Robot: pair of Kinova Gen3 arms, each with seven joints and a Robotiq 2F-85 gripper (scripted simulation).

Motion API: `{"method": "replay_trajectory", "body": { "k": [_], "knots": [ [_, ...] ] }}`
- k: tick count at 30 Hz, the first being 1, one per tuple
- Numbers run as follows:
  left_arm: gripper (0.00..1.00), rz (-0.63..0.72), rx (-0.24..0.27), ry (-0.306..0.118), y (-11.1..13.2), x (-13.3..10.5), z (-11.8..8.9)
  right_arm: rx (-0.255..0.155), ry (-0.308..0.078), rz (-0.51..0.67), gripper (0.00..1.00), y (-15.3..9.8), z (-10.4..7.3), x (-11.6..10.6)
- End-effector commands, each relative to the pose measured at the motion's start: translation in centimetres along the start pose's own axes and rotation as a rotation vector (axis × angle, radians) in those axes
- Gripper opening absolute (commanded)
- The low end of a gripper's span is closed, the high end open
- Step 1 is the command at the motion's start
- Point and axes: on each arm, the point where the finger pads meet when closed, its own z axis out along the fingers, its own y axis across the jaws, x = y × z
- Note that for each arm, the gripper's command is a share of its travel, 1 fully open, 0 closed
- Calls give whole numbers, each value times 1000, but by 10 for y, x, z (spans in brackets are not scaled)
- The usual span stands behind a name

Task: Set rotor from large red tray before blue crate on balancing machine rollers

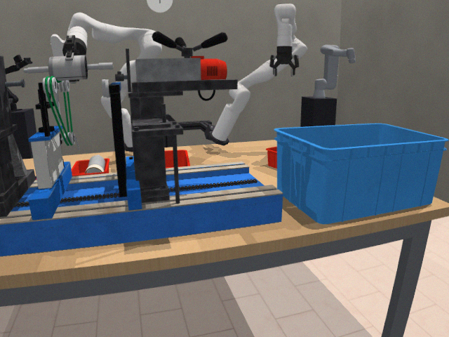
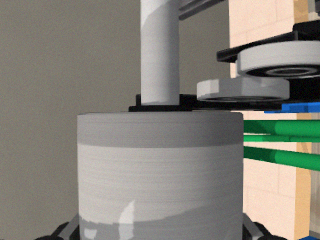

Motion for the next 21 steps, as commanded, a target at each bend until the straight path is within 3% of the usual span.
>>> {"method": "replay_trajectory", "body": {
  "k": [1,21],
  "knots": [
    [1000,0,-1,0,0,0,0,4,0,0,99,-2,-1,0],
    [1000,0,-1,0,0,0,0,3,0,0,99,1,1,0]
  ]
}}
